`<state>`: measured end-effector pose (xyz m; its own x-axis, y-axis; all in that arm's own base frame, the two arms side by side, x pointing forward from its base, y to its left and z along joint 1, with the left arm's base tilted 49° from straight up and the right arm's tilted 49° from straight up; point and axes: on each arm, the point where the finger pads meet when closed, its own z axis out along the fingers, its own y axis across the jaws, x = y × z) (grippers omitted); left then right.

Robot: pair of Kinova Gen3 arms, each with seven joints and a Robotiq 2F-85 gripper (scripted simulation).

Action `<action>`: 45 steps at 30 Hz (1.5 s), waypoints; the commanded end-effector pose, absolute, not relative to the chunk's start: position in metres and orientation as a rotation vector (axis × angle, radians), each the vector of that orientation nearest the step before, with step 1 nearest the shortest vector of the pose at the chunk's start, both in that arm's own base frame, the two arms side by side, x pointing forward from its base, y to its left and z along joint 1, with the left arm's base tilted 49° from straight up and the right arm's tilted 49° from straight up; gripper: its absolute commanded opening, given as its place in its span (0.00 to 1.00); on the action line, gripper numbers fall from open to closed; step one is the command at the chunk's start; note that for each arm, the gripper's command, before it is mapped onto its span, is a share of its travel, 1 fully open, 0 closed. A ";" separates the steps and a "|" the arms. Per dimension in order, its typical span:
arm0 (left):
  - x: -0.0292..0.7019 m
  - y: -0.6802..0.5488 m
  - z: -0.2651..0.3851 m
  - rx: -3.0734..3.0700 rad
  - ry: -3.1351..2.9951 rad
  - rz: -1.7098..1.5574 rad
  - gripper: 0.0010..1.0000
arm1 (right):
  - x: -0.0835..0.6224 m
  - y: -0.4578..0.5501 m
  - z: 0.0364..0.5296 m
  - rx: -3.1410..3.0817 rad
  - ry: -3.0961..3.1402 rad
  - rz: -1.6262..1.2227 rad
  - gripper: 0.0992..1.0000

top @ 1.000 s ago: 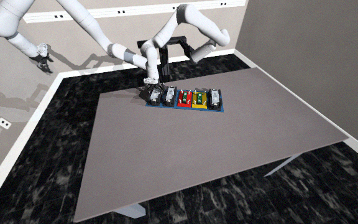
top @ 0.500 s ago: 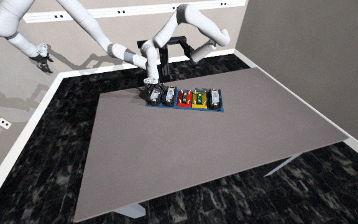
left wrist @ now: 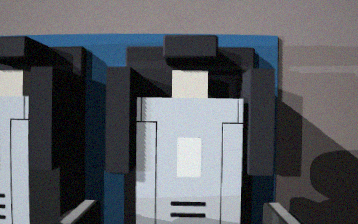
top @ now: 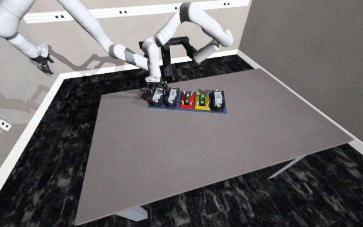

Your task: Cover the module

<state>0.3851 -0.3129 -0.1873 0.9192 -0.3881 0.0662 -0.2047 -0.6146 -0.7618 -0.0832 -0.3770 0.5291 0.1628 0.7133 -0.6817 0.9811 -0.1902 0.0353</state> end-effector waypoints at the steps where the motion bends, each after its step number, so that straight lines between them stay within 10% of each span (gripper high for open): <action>1: 0.378 -0.337 -0.170 -2.258 0.434 -0.296 1.00 | -0.084 -0.377 0.530 1.969 1.600 -0.743 1.00; 45: 0.356 -0.380 -0.131 -2.261 0.435 -0.290 1.00 | -0.084 -0.377 0.530 1.969 1.600 -0.743 1.00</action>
<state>0.3559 -0.3794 -0.1312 0.9155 -0.3969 0.0658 -0.2151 -0.6213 -0.7535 -0.0832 -0.3770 0.5291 0.1628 0.7133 -0.6817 0.9811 -0.1902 0.0353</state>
